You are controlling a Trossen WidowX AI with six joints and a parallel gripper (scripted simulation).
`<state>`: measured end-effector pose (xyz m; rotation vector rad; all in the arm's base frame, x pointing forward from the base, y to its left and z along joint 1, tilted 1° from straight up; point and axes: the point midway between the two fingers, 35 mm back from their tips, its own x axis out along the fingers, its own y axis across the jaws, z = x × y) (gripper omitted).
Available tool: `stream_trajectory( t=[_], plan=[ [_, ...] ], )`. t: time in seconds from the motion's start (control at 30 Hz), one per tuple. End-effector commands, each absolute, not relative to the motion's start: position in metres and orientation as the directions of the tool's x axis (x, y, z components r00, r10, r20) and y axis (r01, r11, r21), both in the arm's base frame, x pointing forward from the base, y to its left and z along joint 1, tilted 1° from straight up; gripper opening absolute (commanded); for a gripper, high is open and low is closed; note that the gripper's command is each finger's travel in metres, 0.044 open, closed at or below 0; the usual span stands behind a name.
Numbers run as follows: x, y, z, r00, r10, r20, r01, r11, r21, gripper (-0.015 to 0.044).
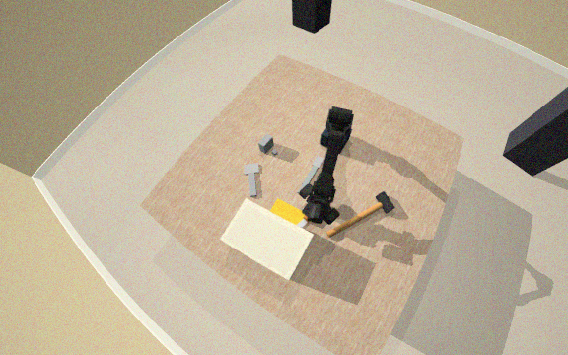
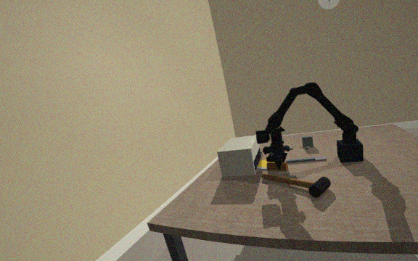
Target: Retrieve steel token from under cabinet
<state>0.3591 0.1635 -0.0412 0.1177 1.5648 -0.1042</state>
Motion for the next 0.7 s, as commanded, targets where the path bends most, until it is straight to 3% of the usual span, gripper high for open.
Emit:
stream_trajectory(
  t=[0.0, 0.67],
  plan=[
    [0.366, 0.162, -0.041, 0.007, 0.01, -1.0, 0.14, 0.99, 0.011, 0.0],
    [0.385, 0.159, -0.041, 0.008, 0.01, -1.0, 0.14, 0.99, 0.011, 0.0]
  ],
)
